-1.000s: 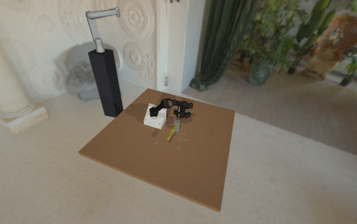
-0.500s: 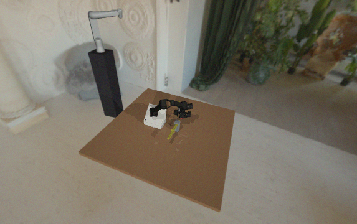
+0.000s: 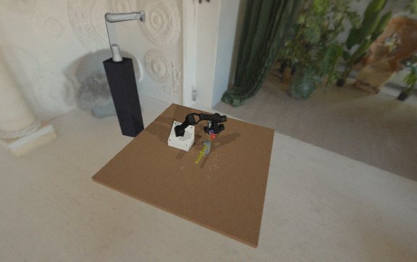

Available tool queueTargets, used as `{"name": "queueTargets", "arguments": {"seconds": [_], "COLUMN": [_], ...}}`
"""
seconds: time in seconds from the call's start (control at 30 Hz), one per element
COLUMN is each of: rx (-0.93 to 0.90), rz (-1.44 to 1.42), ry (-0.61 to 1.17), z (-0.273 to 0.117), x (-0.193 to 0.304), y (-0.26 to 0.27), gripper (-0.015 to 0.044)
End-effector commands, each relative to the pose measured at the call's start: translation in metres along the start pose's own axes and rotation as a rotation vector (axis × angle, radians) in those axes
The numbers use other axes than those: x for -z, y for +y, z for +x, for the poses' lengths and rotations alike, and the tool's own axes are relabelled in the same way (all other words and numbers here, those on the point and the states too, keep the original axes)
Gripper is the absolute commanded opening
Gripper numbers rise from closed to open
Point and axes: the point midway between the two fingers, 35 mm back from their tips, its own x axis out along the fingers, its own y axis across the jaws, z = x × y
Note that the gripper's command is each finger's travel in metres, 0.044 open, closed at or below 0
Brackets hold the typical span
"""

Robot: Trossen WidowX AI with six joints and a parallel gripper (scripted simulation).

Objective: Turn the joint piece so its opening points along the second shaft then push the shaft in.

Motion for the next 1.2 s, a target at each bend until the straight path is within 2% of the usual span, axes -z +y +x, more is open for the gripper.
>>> {"name": "queueTargets", "arguments": {"seconds": [0.0, 0.8, 1.03, 1.17], "rx": [0.019, 0.145, 0.149, 0.148], "rz": [-0.125, -0.929, -0.951, -0.952], "ry": [-0.021, -0.121, -0.123, -0.125], "z": [-0.01, -0.095, -0.097, -0.078], "x": [0.003, 0.024, 0.023, -0.026], "y": [0.001, 0.0, -0.001, -0.02], "gripper": [0.044, 0.044, 0.044, 0.044]}}
